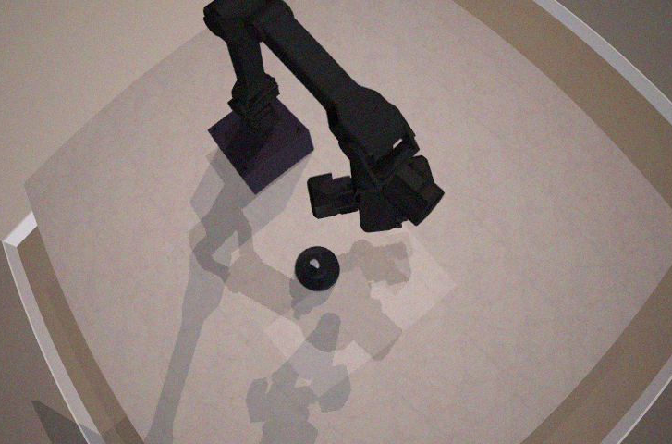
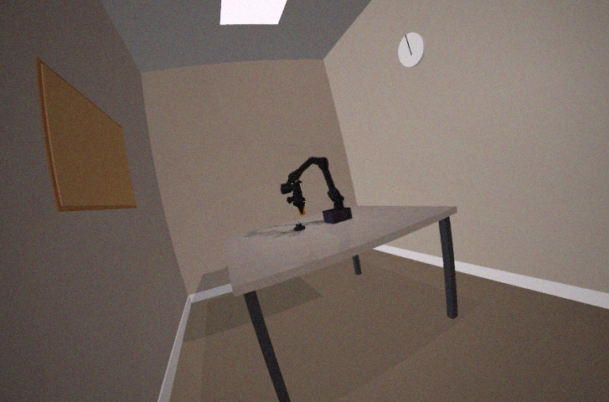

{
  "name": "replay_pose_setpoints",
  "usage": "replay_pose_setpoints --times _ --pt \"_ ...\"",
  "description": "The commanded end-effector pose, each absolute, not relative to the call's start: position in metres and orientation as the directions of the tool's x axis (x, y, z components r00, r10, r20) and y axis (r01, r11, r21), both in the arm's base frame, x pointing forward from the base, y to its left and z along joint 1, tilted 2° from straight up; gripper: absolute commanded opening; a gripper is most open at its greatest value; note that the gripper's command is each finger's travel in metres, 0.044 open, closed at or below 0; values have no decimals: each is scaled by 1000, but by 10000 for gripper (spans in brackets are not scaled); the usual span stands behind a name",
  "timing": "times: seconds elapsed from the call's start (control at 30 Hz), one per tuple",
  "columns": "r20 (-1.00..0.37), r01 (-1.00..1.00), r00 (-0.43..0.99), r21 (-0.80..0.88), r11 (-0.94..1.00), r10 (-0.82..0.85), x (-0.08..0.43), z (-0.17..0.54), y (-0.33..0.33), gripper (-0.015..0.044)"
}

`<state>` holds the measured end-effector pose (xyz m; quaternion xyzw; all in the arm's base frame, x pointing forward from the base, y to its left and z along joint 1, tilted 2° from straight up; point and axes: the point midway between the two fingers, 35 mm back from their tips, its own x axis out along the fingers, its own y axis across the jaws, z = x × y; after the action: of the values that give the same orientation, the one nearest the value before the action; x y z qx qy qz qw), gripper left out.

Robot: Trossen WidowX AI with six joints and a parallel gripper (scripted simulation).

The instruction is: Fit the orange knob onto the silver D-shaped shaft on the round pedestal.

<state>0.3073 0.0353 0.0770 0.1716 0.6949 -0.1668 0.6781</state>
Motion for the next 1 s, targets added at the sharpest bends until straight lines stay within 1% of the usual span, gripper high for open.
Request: replay_pose_setpoints --times 0.0,0.97 --pt "-1000 461 -13 1 887 8 311 74 20 0" --pt "-1000 454 -8 -3 891 1 311 51 -68 0"
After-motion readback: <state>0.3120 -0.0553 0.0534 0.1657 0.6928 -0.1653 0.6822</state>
